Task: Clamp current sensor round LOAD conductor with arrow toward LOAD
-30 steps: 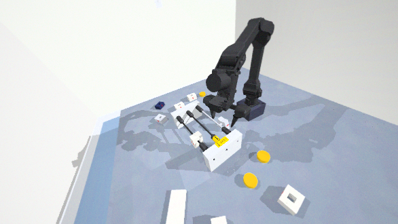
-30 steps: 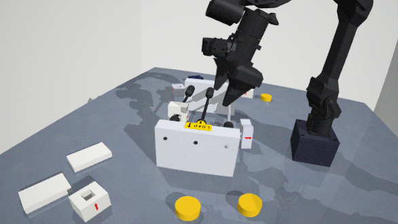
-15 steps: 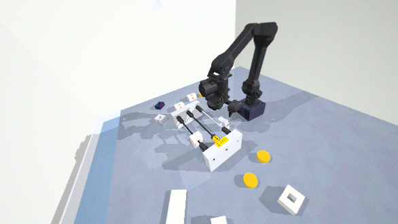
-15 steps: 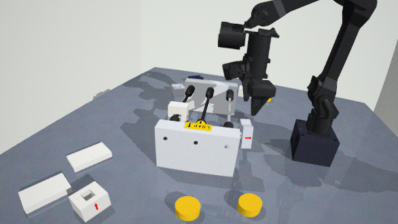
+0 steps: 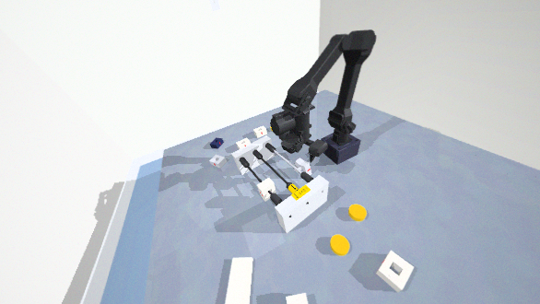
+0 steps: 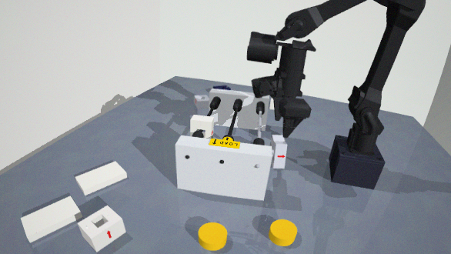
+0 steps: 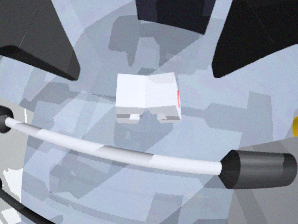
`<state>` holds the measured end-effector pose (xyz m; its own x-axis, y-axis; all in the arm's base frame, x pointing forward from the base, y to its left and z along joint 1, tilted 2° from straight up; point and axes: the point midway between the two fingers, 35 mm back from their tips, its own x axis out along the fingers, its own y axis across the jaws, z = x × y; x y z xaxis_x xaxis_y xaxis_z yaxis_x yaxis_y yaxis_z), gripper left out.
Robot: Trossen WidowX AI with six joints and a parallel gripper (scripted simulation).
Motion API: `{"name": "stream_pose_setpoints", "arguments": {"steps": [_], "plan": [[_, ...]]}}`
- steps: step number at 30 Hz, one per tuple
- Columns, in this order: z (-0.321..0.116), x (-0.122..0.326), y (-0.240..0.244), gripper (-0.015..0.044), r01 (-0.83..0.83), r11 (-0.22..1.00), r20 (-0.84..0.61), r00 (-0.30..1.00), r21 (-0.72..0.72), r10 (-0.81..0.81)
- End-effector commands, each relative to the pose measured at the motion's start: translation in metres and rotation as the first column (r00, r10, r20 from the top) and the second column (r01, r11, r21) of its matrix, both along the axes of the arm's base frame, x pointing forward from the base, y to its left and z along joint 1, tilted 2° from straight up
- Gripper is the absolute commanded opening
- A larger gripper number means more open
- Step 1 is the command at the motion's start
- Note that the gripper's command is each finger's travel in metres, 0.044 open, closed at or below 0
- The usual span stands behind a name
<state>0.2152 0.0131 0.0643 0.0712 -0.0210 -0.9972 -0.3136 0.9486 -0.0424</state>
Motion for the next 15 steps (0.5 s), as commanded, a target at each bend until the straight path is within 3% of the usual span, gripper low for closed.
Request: {"name": "stream_pose_setpoints", "arguments": {"steps": [1, 15], "plan": [[-0.011, -0.002, 0.000, 0.0440, -0.005, 1.000, -0.021, 1.000, 0.001, 0.005], [-0.034, -0.002, -0.001, 0.0440, -0.005, 1.000, -0.021, 1.000, 0.001, 0.005]]}}
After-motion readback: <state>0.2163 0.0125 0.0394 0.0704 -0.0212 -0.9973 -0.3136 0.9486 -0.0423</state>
